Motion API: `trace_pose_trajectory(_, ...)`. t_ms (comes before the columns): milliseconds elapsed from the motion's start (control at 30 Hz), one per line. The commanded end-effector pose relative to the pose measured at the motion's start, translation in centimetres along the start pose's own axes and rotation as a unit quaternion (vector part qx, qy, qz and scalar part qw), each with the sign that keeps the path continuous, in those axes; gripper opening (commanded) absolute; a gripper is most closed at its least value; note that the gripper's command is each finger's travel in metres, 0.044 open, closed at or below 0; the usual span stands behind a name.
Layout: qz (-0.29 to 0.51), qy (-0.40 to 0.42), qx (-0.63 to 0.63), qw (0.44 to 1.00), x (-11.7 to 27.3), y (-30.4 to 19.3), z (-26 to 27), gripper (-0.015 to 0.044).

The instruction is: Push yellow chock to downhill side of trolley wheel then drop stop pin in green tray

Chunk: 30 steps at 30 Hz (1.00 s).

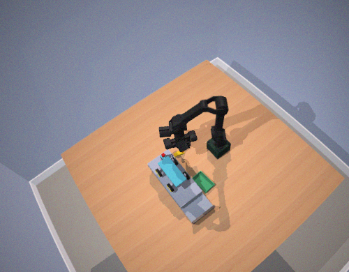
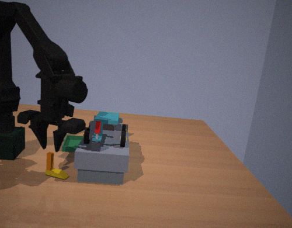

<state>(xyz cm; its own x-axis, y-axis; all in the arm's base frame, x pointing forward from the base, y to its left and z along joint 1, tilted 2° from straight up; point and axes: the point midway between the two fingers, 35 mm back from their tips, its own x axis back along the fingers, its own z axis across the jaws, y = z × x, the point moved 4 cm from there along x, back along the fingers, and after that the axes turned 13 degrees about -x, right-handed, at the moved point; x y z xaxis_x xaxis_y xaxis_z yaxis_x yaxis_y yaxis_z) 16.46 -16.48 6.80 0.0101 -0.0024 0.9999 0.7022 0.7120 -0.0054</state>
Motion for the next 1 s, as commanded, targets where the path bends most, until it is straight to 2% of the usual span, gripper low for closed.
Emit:
trace_pose_trajectory(0, -0.002, 0.006, 0.003, 1.0, -0.9, 0.0, 0.1, 0.019)
trace_pose_trajectory(967, -0.002, 0.006, 0.003, 1.0, -4.3, 0.1, 0.2, 0.019)
